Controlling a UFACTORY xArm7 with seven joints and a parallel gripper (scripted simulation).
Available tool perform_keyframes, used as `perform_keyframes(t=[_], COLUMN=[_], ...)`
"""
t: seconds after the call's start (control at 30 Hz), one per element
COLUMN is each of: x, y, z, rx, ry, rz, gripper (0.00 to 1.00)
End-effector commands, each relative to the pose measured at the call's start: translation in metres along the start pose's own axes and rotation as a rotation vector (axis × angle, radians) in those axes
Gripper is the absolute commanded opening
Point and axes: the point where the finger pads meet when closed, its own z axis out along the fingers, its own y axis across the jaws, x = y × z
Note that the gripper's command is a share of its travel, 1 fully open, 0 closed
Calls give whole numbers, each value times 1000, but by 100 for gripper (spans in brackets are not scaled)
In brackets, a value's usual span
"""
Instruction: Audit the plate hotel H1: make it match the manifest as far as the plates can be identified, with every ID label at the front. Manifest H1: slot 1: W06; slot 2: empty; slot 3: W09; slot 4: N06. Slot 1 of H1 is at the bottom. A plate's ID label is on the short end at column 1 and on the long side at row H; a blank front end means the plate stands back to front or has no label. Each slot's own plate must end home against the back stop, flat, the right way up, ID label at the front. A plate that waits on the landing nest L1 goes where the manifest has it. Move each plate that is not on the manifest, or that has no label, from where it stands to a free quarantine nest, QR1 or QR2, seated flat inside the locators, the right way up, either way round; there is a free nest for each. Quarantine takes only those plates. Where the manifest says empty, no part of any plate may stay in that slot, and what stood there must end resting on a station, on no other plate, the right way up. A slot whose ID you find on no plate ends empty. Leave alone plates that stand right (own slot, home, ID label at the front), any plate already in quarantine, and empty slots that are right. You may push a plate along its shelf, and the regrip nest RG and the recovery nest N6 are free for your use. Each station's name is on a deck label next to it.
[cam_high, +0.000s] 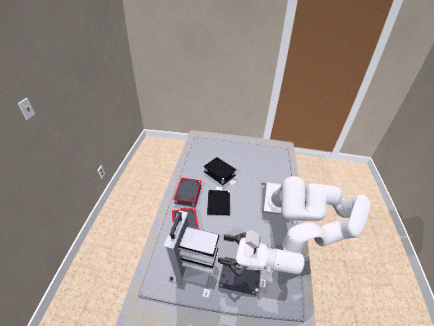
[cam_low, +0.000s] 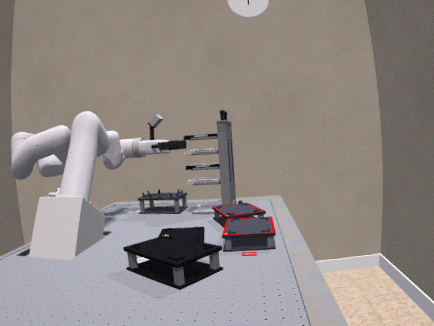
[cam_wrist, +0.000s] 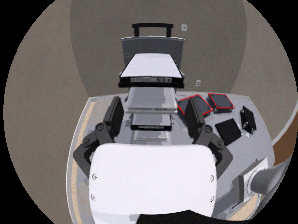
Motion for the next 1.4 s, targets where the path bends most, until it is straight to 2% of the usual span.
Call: perform_keyframes(t=[0.0,1.1,1.37], x=[1,1,1], y=[0,0,0], z=[0,0,-21], rx=[-1,-1,-1], ry=[0,0,-1], rz=[2,2,2], gripper=[100,100,100])
